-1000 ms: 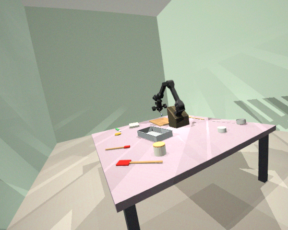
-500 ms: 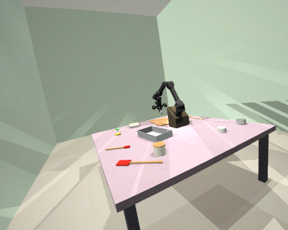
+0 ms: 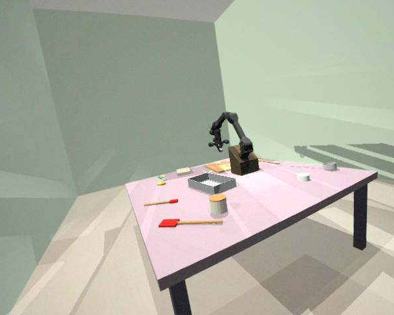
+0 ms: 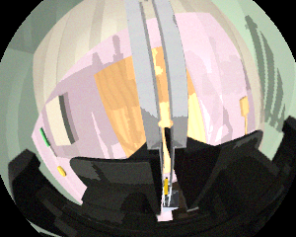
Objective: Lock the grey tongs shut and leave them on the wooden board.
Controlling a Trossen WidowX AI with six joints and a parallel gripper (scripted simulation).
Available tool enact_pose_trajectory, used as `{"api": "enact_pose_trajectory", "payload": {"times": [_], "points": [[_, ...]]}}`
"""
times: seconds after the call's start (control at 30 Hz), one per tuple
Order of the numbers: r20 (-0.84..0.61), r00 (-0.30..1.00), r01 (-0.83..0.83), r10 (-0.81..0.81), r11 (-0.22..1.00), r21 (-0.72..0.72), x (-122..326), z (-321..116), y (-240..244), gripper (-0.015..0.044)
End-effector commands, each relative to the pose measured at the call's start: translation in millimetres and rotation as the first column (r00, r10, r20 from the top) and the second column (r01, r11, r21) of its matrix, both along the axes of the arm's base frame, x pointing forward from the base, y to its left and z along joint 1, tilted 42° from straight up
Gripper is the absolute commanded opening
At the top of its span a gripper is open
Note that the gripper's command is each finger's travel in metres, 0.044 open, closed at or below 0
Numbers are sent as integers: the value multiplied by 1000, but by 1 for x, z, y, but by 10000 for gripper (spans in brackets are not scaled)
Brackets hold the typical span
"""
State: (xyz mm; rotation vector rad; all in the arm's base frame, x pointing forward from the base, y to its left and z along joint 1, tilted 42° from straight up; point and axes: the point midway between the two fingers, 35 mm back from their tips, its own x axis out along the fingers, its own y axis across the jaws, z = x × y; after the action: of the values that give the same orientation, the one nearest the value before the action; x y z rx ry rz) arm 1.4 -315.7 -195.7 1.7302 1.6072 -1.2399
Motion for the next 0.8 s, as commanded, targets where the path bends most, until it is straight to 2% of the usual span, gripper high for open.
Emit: {"api": "enact_pose_trajectory", "payload": {"times": [0.0,0.17,0.77], "points": [[18,999,27,-28,998,60,0,7,0,-150],[31,998,54,-58,991,125,-1,17,1,-150],[32,998,55,-59,990,127,-2,8,6,-150]]}}
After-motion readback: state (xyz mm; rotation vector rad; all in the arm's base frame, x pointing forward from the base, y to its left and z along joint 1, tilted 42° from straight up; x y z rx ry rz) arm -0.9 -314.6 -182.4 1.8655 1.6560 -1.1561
